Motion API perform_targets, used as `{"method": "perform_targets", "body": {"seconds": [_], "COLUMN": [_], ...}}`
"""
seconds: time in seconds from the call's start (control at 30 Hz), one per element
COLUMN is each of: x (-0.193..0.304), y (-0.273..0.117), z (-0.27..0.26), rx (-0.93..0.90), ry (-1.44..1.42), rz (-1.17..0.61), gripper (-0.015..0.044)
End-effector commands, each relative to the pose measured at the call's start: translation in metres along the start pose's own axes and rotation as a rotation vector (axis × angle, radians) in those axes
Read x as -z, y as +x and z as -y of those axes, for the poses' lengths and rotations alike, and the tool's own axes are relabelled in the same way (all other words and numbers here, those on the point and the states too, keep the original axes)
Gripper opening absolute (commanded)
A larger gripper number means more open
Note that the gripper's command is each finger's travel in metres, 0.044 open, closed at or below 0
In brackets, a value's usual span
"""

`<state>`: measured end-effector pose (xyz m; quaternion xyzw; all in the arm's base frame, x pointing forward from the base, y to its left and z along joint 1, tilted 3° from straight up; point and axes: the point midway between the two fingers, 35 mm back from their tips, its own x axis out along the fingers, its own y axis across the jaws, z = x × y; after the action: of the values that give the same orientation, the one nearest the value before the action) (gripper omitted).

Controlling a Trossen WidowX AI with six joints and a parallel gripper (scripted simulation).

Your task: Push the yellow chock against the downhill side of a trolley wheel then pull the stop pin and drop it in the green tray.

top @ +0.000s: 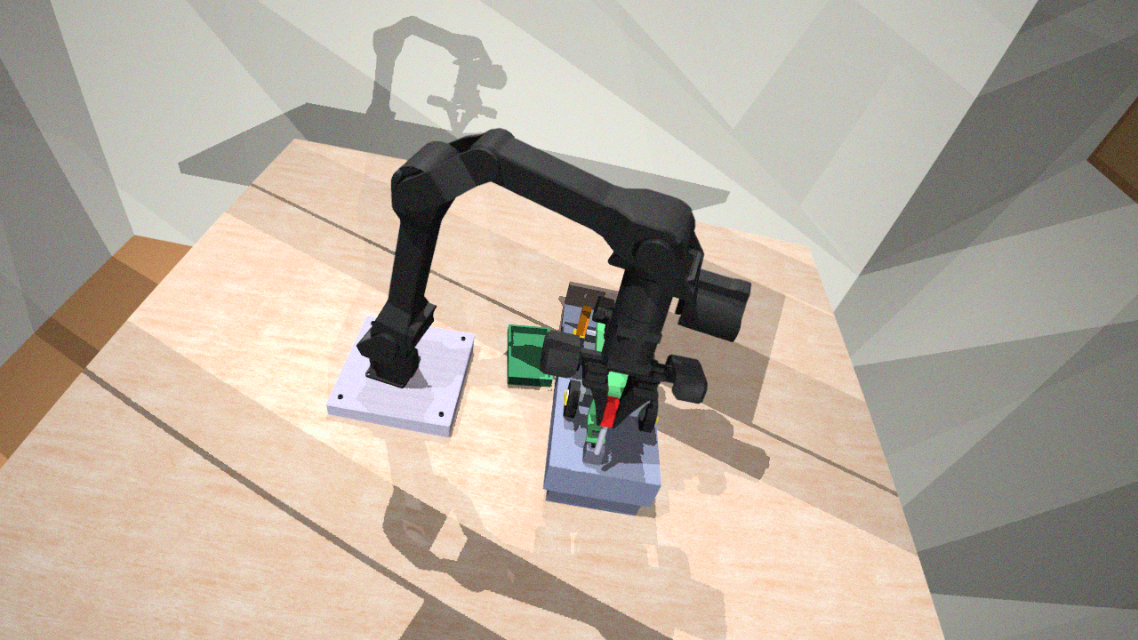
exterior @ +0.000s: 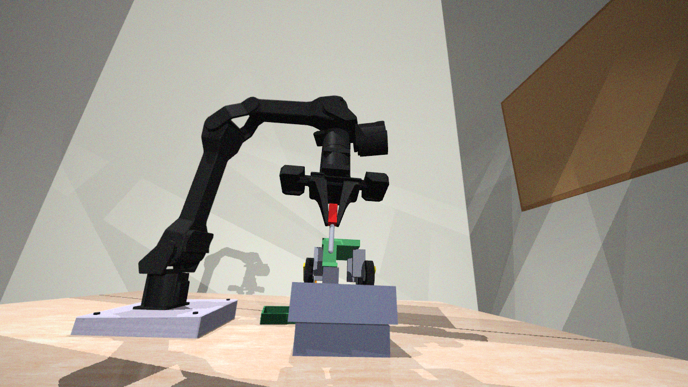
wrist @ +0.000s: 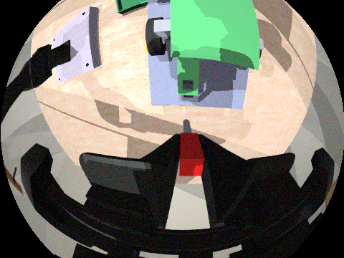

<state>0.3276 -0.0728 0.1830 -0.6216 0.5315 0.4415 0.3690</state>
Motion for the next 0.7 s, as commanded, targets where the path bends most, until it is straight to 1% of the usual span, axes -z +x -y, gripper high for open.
{"method": "perform_targets", "body": {"seconds": [0.0, 0.67], "x": [0.001, 0.002], "y": [-0.001, 0.001], "z": [-0.009, -0.069], "rx": [0.005, 0.0], "ry": [-0.001, -0.003], "rz": [-0.005, -0.005], "gripper": [0.0, 0.0]}}
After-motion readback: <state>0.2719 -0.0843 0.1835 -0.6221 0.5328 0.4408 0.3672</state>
